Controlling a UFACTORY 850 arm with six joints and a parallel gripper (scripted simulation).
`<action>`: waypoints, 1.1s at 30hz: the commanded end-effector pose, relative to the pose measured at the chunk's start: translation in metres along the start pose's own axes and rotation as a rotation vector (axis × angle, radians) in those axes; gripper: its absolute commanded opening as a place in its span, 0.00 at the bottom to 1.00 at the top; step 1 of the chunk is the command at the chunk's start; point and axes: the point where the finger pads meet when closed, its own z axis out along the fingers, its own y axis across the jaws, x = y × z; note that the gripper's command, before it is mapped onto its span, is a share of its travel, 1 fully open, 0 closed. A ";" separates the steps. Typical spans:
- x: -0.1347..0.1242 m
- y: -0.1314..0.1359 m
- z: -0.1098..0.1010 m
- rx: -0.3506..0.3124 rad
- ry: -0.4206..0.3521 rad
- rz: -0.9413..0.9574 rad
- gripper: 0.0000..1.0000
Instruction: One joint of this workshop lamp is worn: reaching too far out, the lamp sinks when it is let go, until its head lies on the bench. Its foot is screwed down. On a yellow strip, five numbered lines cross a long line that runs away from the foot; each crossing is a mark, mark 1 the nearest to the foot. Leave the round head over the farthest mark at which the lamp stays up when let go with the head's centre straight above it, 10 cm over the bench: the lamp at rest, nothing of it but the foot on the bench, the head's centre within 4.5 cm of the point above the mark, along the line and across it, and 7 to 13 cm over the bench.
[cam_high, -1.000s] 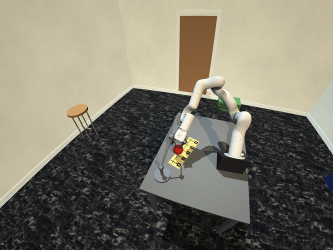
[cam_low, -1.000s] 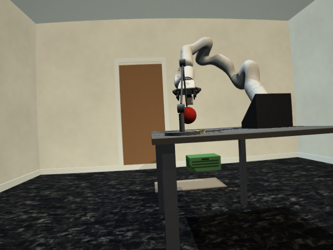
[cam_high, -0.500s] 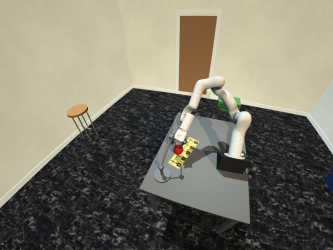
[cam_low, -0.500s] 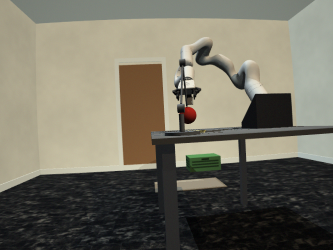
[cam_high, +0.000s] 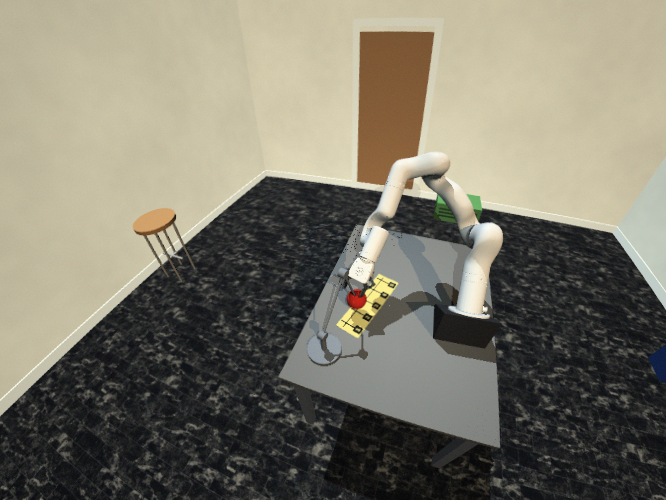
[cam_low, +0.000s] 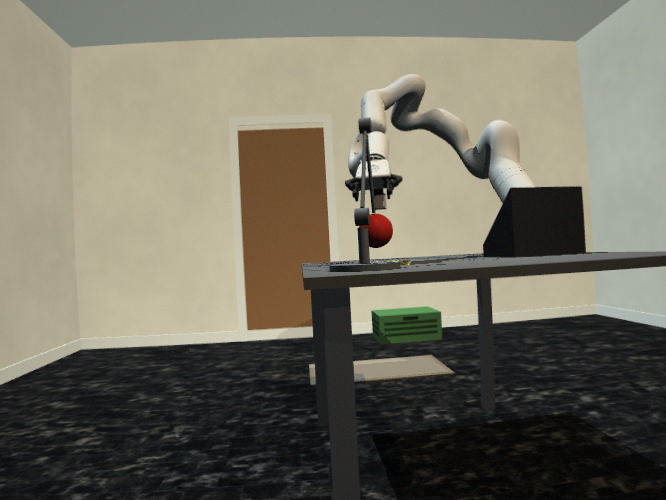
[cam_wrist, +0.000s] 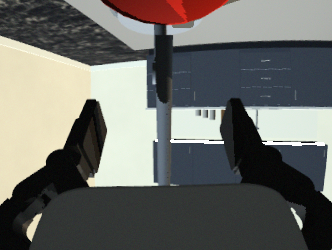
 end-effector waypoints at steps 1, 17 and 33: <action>-0.001 -0.001 0.000 0.001 -0.001 -0.001 1.00; -0.001 -0.001 0.000 0.001 -0.001 -0.001 1.00; -0.001 -0.001 -0.022 0.001 -0.001 -0.001 1.00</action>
